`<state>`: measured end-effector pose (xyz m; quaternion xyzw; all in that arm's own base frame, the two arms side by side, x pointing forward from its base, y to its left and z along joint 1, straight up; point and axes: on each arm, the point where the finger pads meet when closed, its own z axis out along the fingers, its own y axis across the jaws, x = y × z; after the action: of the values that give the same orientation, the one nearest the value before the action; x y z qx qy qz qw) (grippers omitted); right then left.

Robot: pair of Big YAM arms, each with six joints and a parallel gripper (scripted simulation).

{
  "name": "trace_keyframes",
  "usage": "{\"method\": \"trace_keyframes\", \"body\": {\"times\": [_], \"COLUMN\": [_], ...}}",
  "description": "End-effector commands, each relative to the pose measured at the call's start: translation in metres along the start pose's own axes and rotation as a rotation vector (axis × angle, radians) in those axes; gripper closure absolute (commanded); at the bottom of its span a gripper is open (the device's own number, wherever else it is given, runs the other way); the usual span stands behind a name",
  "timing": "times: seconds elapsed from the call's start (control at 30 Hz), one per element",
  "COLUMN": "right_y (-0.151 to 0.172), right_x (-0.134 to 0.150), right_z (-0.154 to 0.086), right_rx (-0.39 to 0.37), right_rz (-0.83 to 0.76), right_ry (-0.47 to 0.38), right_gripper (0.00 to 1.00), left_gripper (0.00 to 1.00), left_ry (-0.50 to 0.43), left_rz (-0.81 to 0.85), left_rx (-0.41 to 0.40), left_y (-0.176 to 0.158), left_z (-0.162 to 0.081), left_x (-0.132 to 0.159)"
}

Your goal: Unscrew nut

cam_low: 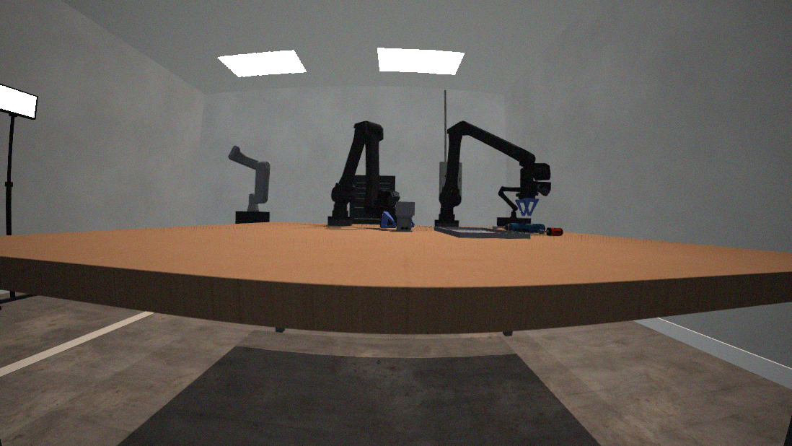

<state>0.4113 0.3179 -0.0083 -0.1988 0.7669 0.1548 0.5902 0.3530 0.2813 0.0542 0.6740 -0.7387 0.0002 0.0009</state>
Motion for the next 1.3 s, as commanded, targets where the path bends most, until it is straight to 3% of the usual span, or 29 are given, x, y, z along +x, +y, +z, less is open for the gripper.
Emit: {"method": "trace_keyframes", "body": {"times": [0.0, 0.7, 0.73, 1.27], "right_y": [-0.0023, -0.0004, -0.0004, -0.0004], "right_x": [0.0193, 0.0192, 0.0192, 0.0192], "right_z": [-0.001, -0.0006, -0.0006, -0.0006], "right_rx": [0.002, -0.001, -0.001, -0.001], "right_rz": [-0.024, -0.026, -0.026, -0.026], "right_ry": [0.046, 0.044, 0.044, 0.044], "right_gripper": [0.14, 0.14, 0.26, 0.26], "left_gripper": [0.35, 0.35, 0.35, 0.35], "left_ry": [-0.037, -0.037, -0.037, -0.037], "left_rz": [-0.002, -0.002, -0.002, -0.002], "left_rx": [0.037, 0.037, 0.037, 0.037], "left_y": [-0.0151, -0.0151, -0.0151, -0.0151], "left_z": [-0.0116, -0.0116, -0.0116, -0.0116], "left_x": [-0.0241, -0.0241, -0.0241, -0.0241]}}
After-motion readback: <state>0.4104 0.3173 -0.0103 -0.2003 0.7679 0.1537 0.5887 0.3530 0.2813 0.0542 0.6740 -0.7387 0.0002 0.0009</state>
